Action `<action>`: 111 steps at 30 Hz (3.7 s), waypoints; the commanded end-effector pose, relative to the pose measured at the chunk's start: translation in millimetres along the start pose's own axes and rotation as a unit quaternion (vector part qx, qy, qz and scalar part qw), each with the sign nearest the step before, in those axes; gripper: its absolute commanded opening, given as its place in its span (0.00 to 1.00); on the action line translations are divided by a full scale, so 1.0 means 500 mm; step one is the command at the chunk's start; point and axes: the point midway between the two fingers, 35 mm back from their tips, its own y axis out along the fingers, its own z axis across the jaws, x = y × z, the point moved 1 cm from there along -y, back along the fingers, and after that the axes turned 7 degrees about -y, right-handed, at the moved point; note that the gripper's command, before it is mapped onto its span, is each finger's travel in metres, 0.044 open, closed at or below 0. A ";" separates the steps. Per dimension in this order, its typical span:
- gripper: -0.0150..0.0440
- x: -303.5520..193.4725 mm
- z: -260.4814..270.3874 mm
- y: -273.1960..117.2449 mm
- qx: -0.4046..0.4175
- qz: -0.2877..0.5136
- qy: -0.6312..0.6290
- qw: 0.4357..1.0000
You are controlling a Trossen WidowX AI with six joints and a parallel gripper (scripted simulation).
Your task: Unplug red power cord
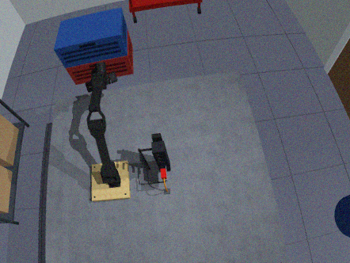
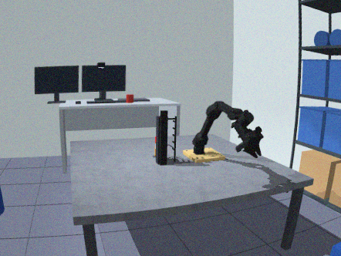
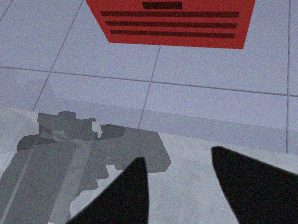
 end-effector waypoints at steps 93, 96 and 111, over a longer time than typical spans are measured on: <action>0.53 -1.013 -0.028 -0.932 -0.373 -0.088 0.910 -0.157; 0.53 -1.007 -0.032 -0.926 -0.373 -0.088 0.910 -0.157; 0.53 -1.002 -0.040 -0.904 -0.372 -0.088 0.911 -0.156</action>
